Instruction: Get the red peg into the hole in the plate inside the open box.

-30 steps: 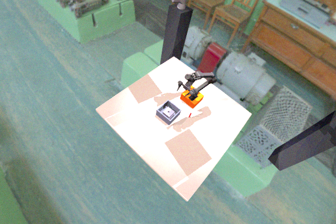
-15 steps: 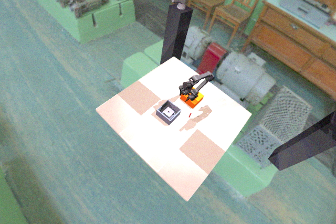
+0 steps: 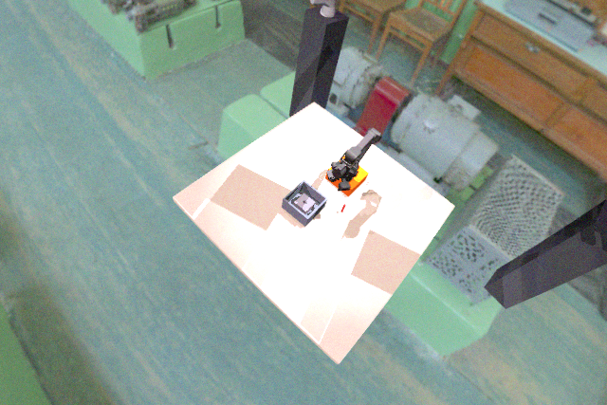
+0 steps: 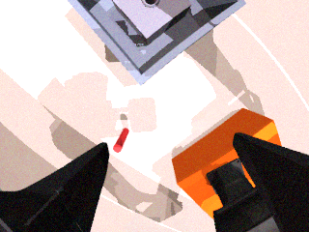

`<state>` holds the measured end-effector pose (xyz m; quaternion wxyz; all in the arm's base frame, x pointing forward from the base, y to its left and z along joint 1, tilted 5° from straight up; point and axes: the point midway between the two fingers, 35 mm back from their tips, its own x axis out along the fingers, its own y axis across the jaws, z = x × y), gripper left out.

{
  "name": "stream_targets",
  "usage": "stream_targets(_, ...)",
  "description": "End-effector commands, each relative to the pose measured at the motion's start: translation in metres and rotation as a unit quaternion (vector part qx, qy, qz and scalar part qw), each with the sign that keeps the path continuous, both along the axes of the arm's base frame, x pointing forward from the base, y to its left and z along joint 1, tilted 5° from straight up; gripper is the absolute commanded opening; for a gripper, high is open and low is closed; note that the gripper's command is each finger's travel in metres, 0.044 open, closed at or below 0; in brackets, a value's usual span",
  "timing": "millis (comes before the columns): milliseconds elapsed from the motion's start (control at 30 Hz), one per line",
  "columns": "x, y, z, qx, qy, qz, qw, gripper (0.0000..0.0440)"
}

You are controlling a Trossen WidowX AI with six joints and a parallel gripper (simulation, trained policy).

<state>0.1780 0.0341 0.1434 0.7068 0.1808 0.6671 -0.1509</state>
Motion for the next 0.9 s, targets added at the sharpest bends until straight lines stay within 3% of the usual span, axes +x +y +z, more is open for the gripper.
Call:
stream_targets(0,-0.006,0.008,-0.011,-0.017,0.032,-0.03,0.999,0.044)
stream_targets(400,-0.025,0.044,-0.043,-0.076,0.096,-0.106,0.987,0.044)
stream_targets(867,-0.039,0.078,-0.092,-0.113,0.107,-0.117,0.981,0.044)
